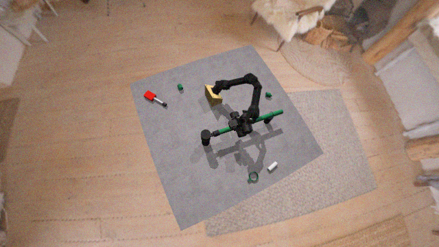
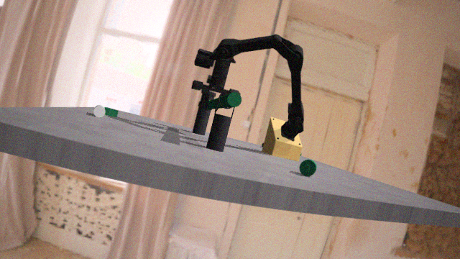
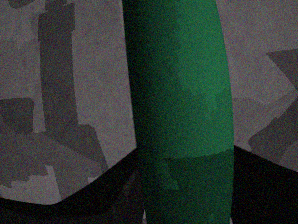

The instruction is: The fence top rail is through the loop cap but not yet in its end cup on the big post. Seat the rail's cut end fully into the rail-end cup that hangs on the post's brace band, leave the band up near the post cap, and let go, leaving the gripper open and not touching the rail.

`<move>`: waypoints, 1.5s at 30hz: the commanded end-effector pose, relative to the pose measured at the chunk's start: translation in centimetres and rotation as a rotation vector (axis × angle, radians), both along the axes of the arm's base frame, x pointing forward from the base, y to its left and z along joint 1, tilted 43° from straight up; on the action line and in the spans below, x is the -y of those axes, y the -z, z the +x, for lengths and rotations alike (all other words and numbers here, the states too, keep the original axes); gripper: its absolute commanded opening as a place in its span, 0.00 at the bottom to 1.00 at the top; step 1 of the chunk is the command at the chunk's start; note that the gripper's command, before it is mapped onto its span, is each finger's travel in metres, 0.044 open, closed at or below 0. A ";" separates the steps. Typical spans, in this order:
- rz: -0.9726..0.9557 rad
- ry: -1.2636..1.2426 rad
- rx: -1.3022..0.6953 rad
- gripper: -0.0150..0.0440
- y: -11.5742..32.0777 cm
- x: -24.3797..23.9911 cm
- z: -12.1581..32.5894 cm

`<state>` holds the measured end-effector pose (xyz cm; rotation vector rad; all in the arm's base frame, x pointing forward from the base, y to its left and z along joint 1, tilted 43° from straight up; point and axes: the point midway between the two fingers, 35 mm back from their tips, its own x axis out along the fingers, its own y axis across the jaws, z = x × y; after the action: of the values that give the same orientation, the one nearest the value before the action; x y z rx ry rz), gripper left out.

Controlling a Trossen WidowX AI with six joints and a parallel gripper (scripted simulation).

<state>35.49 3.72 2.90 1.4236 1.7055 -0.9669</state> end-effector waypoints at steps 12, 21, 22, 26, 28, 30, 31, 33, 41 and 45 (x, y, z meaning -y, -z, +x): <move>-0.010 0.002 0.005 0.25 0.7 1.4 0.1; -0.011 0.002 0.005 0.25 1.1 1.9 0.2; -0.011 0.002 0.005 0.25 1.1 1.9 0.2; -0.011 0.002 0.005 0.25 1.3 2.1 0.2; -0.011 0.002 0.005 0.25 1.3 2.3 0.2; -0.011 0.002 0.005 0.25 1.4 2.4 0.2; -0.011 0.002 0.005 0.25 1.4 2.4 0.3; 0.002 -0.003 -0.001 0.25 1.3 1.6 0.1; 0.002 -0.003 -0.001 0.30 1.3 1.6 0.1; 0.002 -0.003 -0.001 0.48 1.3 1.6 0.1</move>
<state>35.59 2.16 1.55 1.4206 1.7108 -0.9645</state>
